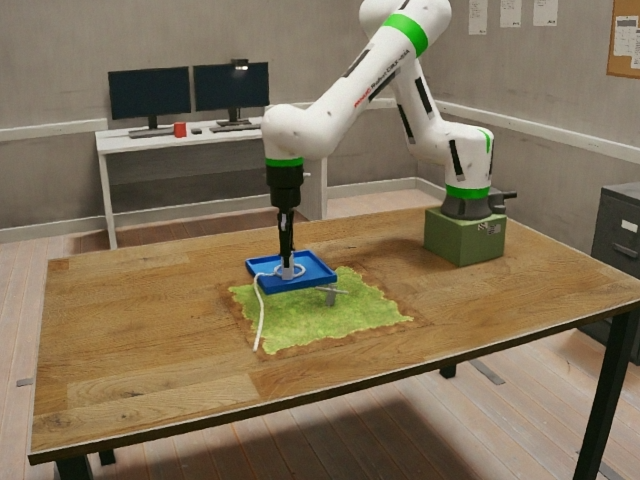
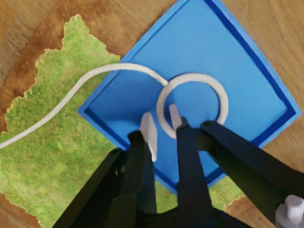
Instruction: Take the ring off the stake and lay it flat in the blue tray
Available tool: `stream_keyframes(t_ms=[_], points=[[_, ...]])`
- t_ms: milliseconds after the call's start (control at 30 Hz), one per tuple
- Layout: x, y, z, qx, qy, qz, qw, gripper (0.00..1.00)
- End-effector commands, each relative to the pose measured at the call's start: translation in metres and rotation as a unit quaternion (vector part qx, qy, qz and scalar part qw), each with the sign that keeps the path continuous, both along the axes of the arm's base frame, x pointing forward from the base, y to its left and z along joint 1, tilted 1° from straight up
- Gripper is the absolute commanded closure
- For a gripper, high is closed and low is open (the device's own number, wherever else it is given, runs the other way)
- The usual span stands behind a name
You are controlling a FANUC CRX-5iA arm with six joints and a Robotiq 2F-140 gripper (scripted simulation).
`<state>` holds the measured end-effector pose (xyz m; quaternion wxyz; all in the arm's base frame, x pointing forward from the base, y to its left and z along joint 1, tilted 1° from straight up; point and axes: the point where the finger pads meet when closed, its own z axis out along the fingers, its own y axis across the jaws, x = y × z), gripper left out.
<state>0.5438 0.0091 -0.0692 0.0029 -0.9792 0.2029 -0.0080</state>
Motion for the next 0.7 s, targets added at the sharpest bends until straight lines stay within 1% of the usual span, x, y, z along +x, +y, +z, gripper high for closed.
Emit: stream_keyframes(t_ms=[0,200,333,433,667], points=[[0.001,0.000,0.001,0.000,-0.001,0.000,1.000,0.76],[0.001,0.000,0.003,0.000,-0.001,0.000,1.000,0.76],[0.001,0.000,0.012,0.000,-0.001,0.000,1.000,0.76],[0.000,0.000,0.026,0.000,-0.001,0.000,1.000,0.76],[-0.001,0.000,0.069,0.000,-0.001,0.000,1.000,0.76]])
